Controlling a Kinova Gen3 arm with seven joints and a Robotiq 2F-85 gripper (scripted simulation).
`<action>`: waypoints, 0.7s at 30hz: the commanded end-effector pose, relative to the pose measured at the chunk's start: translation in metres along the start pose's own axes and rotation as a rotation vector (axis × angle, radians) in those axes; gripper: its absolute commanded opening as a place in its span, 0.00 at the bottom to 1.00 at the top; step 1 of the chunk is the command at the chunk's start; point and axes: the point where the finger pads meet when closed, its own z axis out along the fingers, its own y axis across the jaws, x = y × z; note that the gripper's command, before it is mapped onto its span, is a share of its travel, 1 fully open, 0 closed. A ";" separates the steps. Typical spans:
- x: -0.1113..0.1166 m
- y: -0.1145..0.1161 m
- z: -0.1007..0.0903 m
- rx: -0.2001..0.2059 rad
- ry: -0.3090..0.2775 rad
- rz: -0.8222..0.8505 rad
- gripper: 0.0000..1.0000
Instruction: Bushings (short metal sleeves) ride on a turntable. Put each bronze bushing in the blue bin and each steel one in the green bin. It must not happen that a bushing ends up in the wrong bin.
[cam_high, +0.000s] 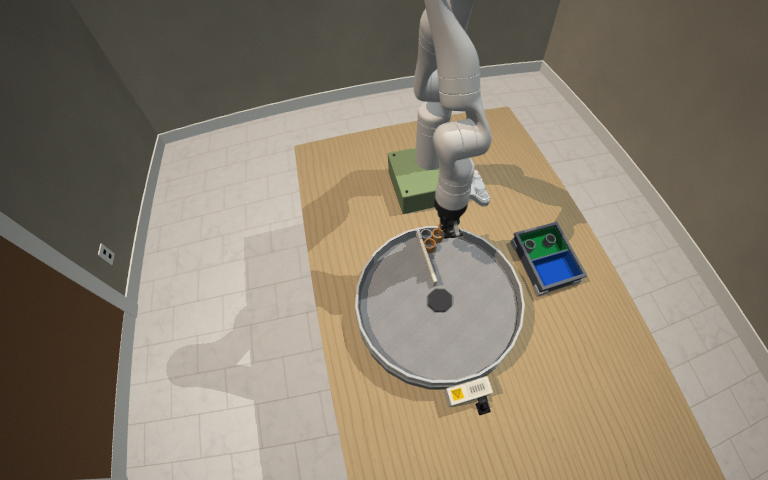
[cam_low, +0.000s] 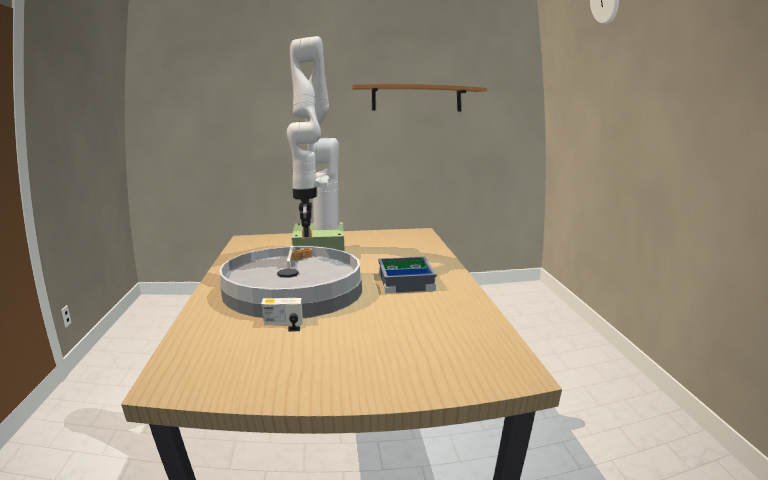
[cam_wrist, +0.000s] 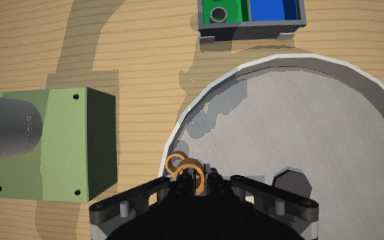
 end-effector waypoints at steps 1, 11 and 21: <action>-0.004 0.007 -0.015 -0.027 -0.006 0.007 0.00; 0.006 0.010 -0.014 -0.025 -0.005 0.006 0.00; 0.054 0.029 -0.014 -0.025 -0.006 0.006 0.00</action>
